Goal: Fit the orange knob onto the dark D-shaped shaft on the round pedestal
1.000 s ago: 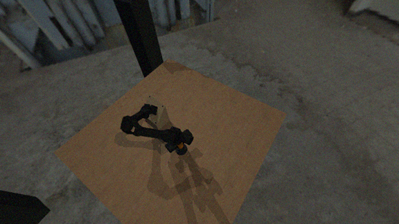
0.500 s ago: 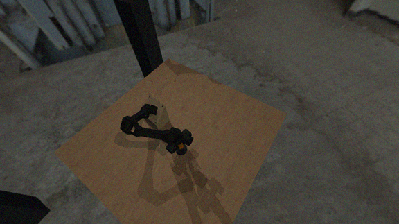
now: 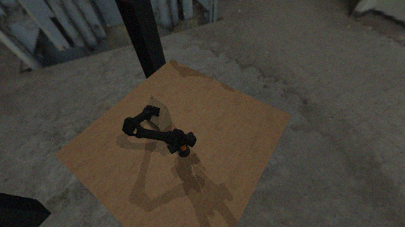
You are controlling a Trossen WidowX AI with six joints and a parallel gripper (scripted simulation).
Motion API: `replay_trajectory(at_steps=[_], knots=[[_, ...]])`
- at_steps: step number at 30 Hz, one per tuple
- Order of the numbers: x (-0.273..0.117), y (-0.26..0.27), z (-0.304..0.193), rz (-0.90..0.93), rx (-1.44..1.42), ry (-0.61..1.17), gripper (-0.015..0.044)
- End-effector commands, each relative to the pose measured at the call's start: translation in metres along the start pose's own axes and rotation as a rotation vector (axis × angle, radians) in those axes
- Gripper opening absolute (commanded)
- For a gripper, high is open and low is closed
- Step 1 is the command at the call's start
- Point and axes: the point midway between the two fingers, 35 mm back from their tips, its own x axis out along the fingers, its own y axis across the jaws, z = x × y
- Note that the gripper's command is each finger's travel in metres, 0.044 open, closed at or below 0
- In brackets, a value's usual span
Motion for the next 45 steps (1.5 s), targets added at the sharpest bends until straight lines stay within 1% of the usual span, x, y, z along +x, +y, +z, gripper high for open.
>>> replay_trajectory(at_steps=[1, 31, 43, 45], knots=[[-0.0009, -0.0010, -0.0010, -0.005, 0.215, 0.001, 0.0000], [-0.0026, 0.0001, 0.0007, -0.005, 2.233, -0.005, 0.0000], [-0.0012, -0.0007, 0.0017, -0.003, 3.015, -0.008, 0.0000], [-0.0006, -0.0014, 0.0022, -0.003, 3.101, -0.008, 0.0000]])
